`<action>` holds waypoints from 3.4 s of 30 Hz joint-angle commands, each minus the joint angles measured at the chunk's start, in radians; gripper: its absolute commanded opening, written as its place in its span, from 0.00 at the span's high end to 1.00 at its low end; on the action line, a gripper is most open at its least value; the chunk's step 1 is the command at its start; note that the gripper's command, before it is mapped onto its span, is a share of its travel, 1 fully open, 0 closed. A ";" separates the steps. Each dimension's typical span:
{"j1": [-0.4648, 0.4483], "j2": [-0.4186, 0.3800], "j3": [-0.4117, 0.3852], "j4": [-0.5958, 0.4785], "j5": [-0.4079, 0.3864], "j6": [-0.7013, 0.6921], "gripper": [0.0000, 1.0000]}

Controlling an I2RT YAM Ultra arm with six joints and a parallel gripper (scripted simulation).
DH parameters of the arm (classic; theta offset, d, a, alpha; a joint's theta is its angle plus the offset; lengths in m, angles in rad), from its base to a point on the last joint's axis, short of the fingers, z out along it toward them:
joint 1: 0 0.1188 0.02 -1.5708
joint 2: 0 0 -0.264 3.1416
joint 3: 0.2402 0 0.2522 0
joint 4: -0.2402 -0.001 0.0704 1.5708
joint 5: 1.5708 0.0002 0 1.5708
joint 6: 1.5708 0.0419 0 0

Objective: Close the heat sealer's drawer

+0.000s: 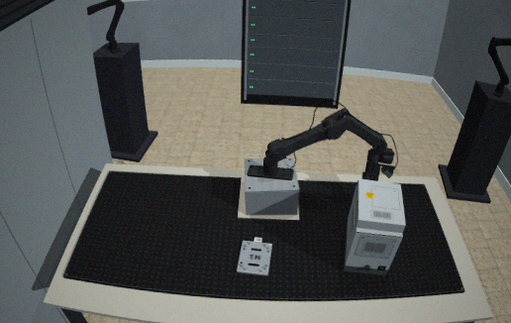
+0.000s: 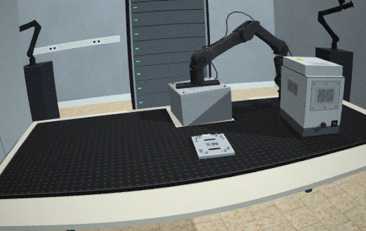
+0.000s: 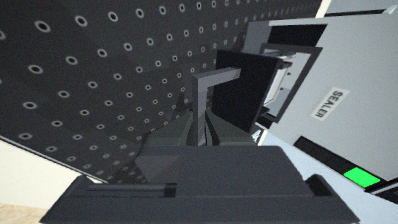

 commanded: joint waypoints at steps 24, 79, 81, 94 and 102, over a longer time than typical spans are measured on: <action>-0.093 -0.099 -0.134 0.125 0.029 -0.102 1.00; -0.167 -0.145 -0.202 0.225 0.041 -0.200 1.00; -0.167 -0.145 -0.202 0.225 0.041 -0.200 1.00; -0.167 -0.145 -0.202 0.225 0.041 -0.200 1.00; -0.175 -0.145 -0.212 0.226 0.042 -0.203 1.00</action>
